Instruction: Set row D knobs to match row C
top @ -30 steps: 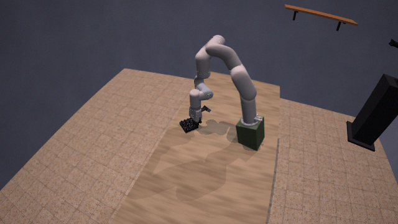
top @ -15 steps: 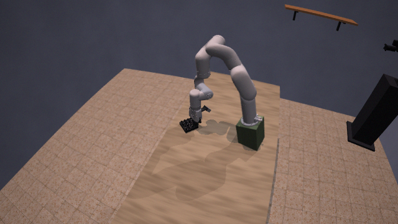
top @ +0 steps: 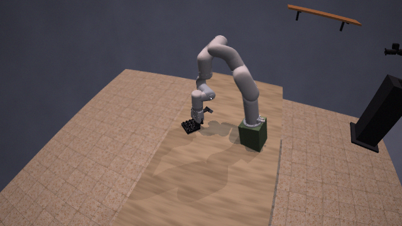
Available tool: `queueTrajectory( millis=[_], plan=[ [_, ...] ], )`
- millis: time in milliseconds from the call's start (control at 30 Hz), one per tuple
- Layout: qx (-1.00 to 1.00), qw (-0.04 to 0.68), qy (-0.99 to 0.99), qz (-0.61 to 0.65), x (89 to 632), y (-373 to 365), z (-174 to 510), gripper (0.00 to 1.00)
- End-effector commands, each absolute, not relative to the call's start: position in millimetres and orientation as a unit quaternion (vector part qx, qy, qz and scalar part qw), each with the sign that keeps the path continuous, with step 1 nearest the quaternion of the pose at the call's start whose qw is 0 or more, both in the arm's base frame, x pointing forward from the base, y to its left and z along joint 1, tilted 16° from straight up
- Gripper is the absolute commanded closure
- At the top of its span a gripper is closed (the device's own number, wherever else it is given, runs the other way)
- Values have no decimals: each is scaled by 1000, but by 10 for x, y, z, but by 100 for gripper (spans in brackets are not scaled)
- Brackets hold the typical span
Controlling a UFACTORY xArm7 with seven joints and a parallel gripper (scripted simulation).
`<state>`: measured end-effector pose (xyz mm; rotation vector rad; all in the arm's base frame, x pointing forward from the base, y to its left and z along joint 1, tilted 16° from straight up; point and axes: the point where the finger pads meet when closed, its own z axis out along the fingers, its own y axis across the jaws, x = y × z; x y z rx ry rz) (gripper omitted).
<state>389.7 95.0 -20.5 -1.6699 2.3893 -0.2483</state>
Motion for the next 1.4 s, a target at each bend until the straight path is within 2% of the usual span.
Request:
queueTrajectory(
  millis=[0, 333, 900, 1367],
  plan=[
    [-567, 109, 812, -85, 3905, 954, -198, 92],
    [-554, 110, 821, -83, 3904, 954, -198, 92],
    [-418, 122, 898, -64, 3904, 954, -198, 92],
    [-413, 122, 900, -64, 3904, 954, -198, 92]
  ],
)
